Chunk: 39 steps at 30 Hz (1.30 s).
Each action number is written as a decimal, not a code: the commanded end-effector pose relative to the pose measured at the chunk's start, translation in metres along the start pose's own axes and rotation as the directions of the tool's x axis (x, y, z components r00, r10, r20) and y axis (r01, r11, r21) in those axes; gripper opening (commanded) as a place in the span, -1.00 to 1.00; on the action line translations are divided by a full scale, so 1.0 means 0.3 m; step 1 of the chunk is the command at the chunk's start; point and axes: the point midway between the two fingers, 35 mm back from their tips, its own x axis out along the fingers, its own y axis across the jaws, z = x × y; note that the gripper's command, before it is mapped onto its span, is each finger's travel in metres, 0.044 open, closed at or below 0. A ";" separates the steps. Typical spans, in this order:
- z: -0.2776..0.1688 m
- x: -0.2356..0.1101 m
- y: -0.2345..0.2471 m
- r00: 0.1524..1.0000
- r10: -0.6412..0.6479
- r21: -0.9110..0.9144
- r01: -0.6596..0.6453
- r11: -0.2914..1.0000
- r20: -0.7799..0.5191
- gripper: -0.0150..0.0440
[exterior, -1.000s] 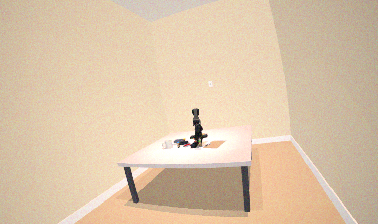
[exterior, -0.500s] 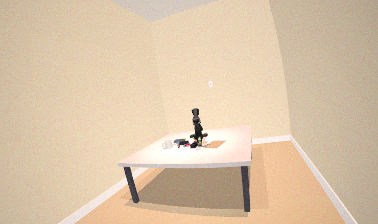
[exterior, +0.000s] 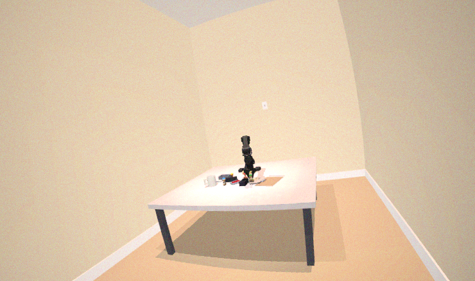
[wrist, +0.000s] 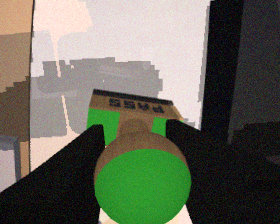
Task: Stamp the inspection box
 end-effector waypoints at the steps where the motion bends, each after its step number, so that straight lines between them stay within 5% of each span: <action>1: 0.003 -0.012 0.000 1.000 -0.001 0.001 0.001 1.000 0.003 -0.49; 39: 0.005 -0.074 0.001 1.000 -0.002 0.001 0.002 1.000 0.003 -0.49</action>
